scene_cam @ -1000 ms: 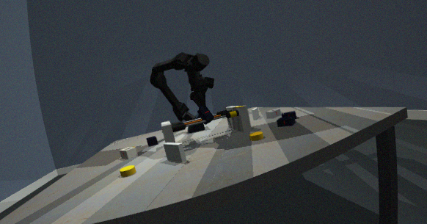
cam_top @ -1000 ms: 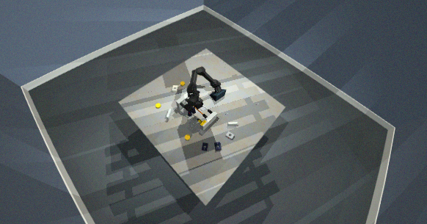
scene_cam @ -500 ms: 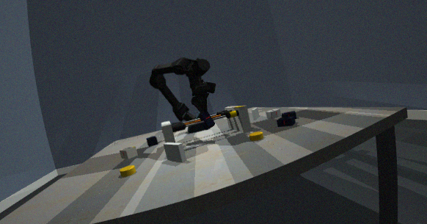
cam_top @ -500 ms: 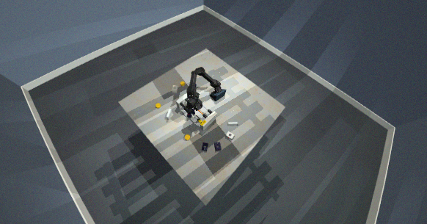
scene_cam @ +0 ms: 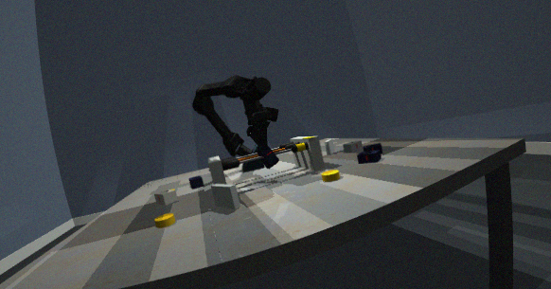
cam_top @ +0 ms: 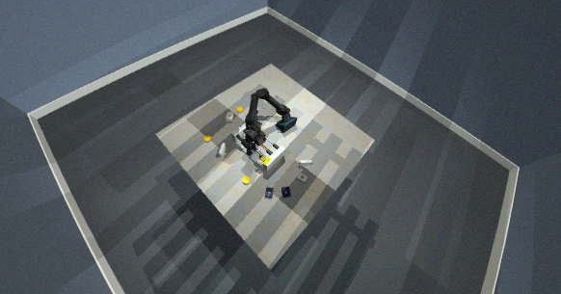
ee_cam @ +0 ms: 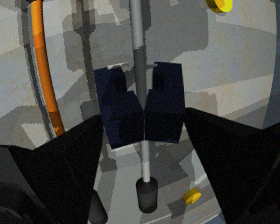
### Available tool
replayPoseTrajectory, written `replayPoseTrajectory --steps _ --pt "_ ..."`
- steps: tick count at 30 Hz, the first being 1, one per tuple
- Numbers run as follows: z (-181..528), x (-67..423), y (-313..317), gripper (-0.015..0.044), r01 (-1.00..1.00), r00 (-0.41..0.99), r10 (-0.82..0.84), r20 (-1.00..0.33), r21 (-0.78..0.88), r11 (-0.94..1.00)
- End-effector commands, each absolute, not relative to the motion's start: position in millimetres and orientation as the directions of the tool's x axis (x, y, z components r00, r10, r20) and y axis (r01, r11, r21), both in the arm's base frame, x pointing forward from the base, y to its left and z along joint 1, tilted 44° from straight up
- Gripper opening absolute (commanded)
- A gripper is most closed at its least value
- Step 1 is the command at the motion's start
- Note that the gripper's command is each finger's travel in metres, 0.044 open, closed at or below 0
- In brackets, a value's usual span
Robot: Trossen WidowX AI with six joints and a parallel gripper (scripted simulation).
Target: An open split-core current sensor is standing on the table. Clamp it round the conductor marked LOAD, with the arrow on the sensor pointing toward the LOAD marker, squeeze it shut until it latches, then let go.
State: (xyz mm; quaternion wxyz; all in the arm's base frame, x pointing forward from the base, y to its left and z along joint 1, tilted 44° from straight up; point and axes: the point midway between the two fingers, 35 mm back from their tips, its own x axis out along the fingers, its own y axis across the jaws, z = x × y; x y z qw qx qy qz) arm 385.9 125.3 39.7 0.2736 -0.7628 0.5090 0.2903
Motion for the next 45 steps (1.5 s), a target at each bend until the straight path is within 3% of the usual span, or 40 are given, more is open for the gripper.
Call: replayPoseTrajectory --steps 1,33,45 --pt "40.3 385.6 127.2 0.0 -0.934 0.316 -0.616 -0.722 -0.124 -0.334" --pt "40.3 385.7 127.3 0.0 -0.935 0.315 -0.616 -0.722 -0.123 -0.334" --pt "39.1 393.9 129.5 0.0 -0.958 0.232 -0.642 -0.731 -0.057 -0.281"
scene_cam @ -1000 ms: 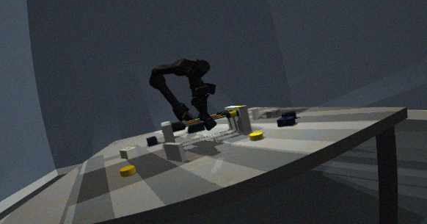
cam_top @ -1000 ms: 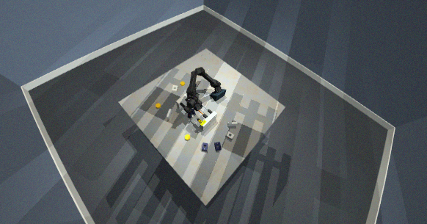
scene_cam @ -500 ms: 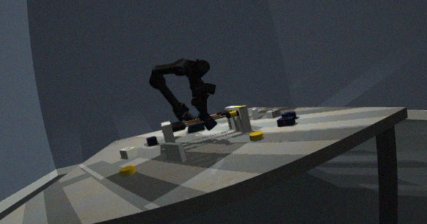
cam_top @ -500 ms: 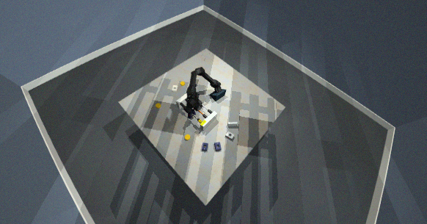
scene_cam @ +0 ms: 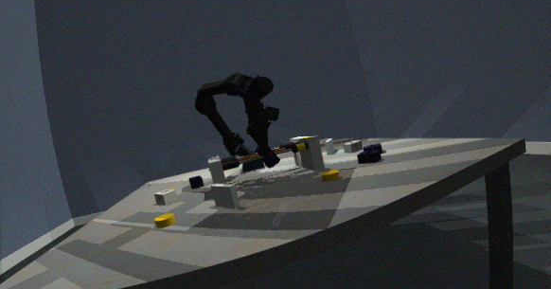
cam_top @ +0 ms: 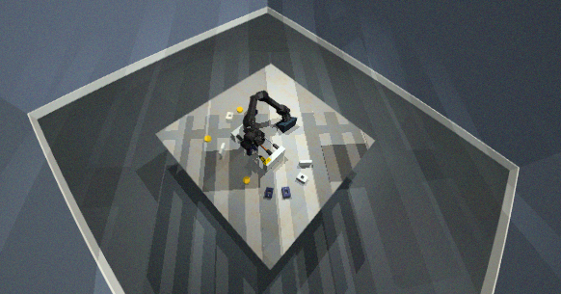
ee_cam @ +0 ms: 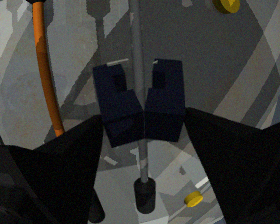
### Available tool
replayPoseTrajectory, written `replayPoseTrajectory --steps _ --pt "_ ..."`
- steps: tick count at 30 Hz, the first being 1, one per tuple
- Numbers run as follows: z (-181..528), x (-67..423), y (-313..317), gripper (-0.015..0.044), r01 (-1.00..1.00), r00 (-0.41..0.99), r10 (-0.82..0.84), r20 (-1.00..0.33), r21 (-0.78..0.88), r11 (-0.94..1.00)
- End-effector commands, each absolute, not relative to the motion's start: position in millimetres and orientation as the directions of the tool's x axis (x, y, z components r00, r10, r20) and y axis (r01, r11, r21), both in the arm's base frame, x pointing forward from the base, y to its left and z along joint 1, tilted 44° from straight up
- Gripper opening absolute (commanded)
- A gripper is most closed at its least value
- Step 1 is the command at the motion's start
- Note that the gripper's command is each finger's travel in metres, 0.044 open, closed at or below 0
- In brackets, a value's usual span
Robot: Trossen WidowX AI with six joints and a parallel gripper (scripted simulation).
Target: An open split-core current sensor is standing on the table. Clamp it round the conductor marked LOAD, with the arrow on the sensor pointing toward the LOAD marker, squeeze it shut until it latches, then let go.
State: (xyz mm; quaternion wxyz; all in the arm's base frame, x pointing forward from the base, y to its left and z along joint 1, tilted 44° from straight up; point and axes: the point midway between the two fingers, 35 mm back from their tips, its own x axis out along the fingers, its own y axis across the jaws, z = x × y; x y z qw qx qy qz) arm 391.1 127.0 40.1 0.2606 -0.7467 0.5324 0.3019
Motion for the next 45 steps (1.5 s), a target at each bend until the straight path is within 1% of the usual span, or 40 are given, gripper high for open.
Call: replayPoseTrajectory --steps 1,15,16,32,40,45 --pt "39 395 130 0.0 -0.96 0.223 -0.644 -0.732 -0.05 -0.275" --pt "38 401 129 0.0 -0.98 0.102 -0.676 -0.73 0.043 -0.194" --pt "38 399 128 0.0026 -0.976 0.122 -0.672 -0.73 0.033 -0.213" --pt "38 399 128 0.044 -0.976 0.122 -0.672 -0.73 0.033 -0.213" --pt "37 399 127 0.044 -0.976 0.123 -0.672 -0.73 0.032 -0.213" --pt "12 403 102 0.044 -0.977 0.132 -0.673 -0.728 0.021 -0.214"
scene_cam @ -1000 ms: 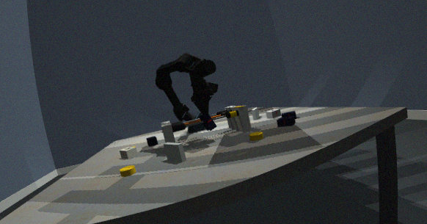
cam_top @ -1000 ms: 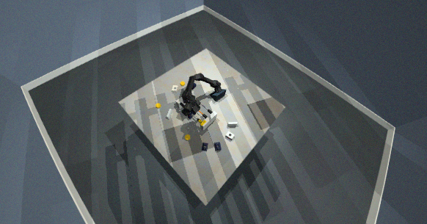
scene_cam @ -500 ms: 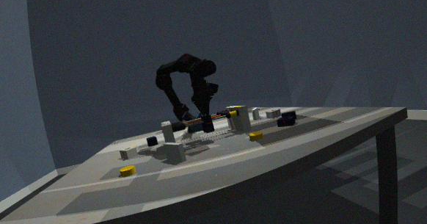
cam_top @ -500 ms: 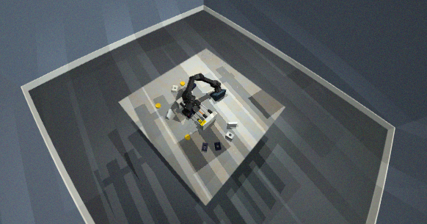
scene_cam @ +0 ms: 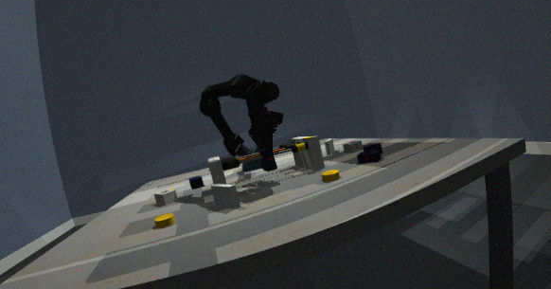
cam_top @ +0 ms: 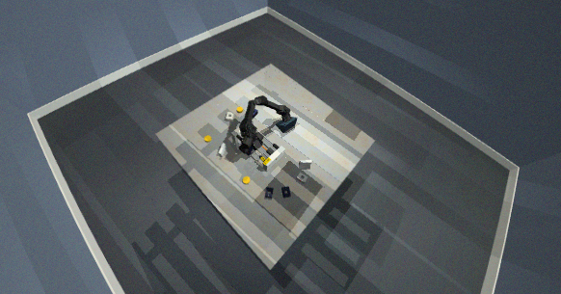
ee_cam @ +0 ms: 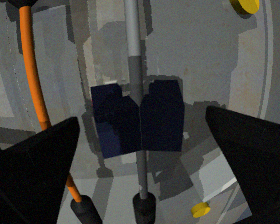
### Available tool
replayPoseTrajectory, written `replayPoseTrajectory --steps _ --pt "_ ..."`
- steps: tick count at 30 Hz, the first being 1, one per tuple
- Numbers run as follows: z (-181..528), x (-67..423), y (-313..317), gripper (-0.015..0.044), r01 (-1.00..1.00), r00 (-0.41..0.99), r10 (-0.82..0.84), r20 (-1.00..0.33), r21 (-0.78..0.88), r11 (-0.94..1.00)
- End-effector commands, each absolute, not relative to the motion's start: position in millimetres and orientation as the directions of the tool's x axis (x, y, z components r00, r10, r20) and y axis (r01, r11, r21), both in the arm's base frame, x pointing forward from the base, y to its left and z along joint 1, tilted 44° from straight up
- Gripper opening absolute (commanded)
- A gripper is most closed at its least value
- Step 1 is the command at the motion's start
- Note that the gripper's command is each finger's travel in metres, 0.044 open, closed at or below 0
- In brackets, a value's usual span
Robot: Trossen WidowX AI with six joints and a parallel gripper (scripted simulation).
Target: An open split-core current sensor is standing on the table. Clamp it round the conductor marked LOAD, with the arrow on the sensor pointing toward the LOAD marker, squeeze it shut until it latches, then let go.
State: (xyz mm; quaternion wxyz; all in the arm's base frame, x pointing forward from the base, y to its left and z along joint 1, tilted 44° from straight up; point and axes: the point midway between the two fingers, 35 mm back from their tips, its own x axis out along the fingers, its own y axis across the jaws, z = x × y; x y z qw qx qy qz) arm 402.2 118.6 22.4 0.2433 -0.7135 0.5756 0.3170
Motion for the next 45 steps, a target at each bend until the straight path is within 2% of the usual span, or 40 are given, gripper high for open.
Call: replayPoseTrajectory --steps 1,23,45 --pt "10 403 101 0.044 -0.977 0.132 -0.673 -0.728 0.02 -0.214" --pt "-10 407 81 0.044 -0.977 0.133 -0.673 -0.727 0.02 -0.214" --pt "-8 407 84 0.0293 -0.978 0.13 -0.672 -0.729 0.017 -0.208"
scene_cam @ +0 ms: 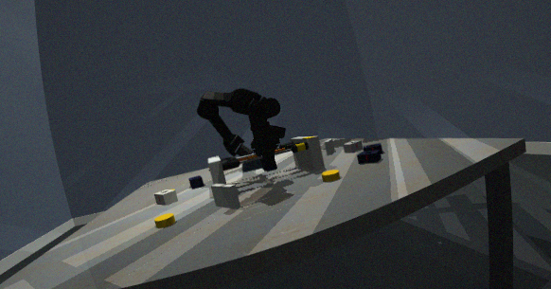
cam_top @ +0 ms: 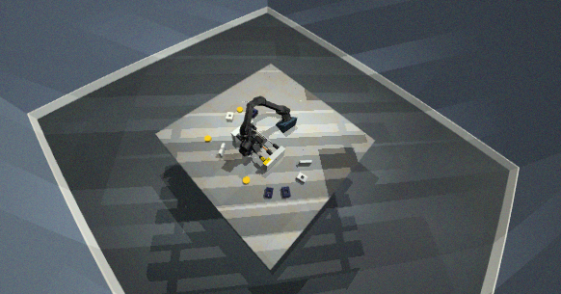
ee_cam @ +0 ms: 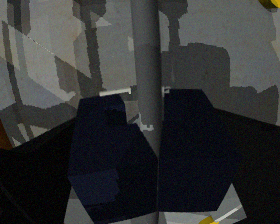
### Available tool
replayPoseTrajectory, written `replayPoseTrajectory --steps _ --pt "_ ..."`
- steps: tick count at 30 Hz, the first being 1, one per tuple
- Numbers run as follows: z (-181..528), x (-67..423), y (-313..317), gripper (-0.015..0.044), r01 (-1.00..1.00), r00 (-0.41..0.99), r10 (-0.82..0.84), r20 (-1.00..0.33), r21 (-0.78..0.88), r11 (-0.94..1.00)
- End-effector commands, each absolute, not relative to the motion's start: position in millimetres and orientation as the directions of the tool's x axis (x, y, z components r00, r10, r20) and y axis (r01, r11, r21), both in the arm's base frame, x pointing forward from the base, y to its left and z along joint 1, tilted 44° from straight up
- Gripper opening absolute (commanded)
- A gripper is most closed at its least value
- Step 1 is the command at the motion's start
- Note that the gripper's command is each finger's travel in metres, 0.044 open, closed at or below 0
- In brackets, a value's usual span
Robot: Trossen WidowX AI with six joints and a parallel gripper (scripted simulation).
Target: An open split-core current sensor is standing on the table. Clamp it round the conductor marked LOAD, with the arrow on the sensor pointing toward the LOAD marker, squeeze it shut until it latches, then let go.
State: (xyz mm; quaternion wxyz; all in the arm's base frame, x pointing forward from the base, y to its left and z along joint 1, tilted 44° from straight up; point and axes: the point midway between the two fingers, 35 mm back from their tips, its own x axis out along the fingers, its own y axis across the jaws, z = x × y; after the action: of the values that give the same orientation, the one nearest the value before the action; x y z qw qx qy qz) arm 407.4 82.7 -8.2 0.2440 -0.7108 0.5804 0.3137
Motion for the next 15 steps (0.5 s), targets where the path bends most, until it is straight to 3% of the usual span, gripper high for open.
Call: replayPoseTrajectory --steps 1,12,15 --pt "-7.9 407.0 83.7 0.0287 -0.978 0.13 -0.672 -0.729 0.017 -0.208" --pt "-7.9 407.0 83.7 0.0 -0.978 0.13 -0.672 -0.729 0.017 -0.208" --pt "-7.9 407.0 83.7 0.0 -0.978 0.13 -0.672 -0.729 0.017 -0.208"
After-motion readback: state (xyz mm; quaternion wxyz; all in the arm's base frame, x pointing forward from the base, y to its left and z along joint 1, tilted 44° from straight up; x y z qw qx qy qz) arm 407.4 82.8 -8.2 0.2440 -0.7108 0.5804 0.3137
